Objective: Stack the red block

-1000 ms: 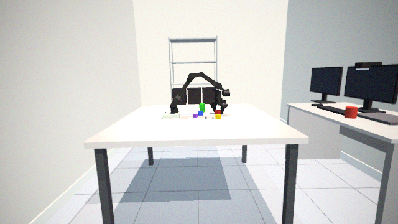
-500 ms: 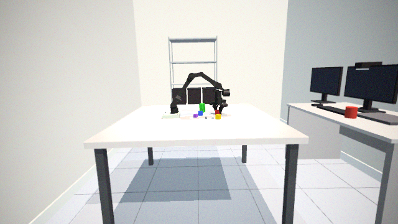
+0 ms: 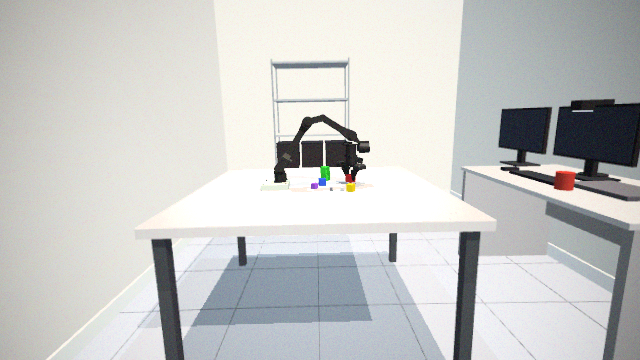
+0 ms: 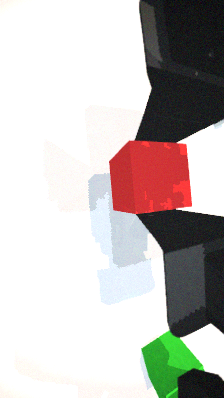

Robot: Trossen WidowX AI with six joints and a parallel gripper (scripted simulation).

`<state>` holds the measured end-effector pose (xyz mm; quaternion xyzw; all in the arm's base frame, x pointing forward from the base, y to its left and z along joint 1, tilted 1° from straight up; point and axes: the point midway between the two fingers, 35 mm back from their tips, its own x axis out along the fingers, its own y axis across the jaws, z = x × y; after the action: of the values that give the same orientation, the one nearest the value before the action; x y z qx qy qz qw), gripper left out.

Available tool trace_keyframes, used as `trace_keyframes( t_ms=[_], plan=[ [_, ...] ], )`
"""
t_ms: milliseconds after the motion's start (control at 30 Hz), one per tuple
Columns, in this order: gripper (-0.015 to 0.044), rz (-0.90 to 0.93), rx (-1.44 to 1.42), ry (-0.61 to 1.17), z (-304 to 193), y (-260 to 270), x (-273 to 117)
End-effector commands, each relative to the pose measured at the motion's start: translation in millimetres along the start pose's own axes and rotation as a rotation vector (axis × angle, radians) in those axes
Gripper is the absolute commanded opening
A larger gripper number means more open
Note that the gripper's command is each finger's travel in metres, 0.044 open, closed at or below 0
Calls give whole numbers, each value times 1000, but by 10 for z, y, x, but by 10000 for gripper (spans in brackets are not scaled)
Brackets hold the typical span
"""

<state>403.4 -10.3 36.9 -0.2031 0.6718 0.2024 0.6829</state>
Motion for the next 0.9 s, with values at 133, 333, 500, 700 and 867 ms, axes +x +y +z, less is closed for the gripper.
trace_keyframes(
  t_ms=[133,333,500,700,867],
  plan=[
    [0,-6,5,-12,19,-16,-416],
    [0,-6,5,-12,16,-14,-715],
    [0,-6,5,-12,14,-14,-917],
    [0,-6,5,-12,12,-12,-1028],
    [0,-6,4,-11,12,-13,-1023]
  ],
)
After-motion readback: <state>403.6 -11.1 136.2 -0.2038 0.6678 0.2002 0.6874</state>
